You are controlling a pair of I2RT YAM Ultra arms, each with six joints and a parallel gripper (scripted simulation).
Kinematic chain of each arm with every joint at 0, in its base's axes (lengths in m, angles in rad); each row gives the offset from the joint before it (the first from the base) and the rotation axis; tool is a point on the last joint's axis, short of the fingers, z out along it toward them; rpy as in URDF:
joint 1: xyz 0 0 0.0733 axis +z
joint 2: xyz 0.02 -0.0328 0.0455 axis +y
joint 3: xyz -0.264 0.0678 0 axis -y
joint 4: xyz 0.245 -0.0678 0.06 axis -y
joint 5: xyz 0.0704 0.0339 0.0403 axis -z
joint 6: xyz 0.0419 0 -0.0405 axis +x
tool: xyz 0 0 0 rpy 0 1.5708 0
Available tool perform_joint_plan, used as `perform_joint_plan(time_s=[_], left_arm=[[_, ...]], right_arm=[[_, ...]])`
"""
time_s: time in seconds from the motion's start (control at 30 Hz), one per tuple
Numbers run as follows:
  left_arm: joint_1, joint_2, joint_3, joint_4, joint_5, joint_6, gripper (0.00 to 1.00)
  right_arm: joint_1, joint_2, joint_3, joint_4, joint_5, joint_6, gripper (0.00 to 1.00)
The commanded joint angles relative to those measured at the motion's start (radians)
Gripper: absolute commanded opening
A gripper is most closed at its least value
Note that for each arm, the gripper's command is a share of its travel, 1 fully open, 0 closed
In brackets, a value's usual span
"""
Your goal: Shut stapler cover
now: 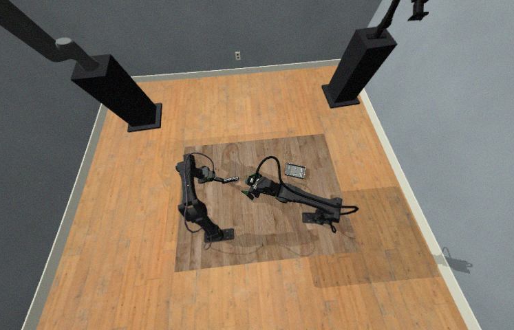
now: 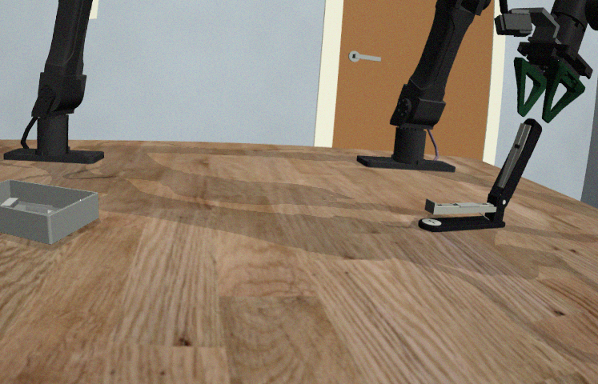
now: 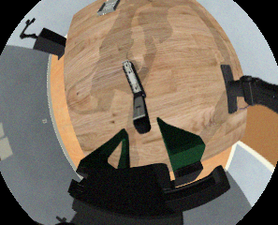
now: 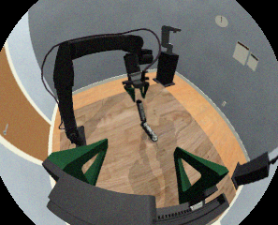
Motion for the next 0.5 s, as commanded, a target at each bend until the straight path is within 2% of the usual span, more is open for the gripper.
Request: perform_joint_plan(time_s=[0.0, 0.47], left_arm=[[-0.007, -0.036, -0.022, 0.030, 0.024, -0.016, 0.50], [-0.028, -0.049, -0.111, 0.115, 0.025, -0.037, 0.50]], right_arm=[[-0.004, -0.005, 0.023, -0.009, -0.001, -0.004, 1.00], [-0.004, -0.005, 0.023, -0.009, -0.001, -0.004, 1.00]])
